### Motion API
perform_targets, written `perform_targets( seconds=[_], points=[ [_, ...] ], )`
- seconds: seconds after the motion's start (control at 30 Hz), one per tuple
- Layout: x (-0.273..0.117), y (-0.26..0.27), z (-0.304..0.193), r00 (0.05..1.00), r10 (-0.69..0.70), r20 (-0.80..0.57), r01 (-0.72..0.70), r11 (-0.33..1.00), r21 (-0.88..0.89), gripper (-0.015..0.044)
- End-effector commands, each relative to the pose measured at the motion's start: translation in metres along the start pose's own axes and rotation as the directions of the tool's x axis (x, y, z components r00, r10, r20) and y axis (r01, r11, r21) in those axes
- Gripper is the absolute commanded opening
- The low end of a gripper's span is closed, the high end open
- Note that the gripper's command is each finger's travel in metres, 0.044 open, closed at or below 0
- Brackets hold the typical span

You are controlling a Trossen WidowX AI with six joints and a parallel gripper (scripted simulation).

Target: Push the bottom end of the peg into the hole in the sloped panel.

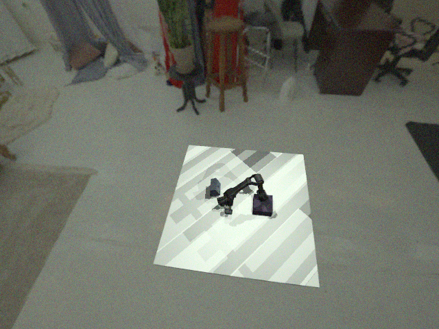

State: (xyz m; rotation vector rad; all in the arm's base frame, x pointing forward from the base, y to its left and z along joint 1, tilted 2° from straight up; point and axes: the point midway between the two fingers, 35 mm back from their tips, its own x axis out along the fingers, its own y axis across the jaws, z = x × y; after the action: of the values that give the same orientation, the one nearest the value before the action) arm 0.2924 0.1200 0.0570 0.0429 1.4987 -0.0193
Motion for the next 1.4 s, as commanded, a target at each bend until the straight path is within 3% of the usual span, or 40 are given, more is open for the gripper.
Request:
perform_targets(
  seconds=[0.0, 1.27, 1.37],
  points=[
    [0.009, 0.000, -0.002, 1.000, 0.001, -0.009, -0.001, 1.000, 0.004, 0.0440],
    [0.058, 0.000, -0.004, 1.000, 0.001, -0.010, -0.001, 1.000, 0.004, 0.0440],
    [0.056, 0.000, -0.001, 1.000, 0.000, -0.002, 0.000, 1.000, 0.000, 0.0361]
  ],
)
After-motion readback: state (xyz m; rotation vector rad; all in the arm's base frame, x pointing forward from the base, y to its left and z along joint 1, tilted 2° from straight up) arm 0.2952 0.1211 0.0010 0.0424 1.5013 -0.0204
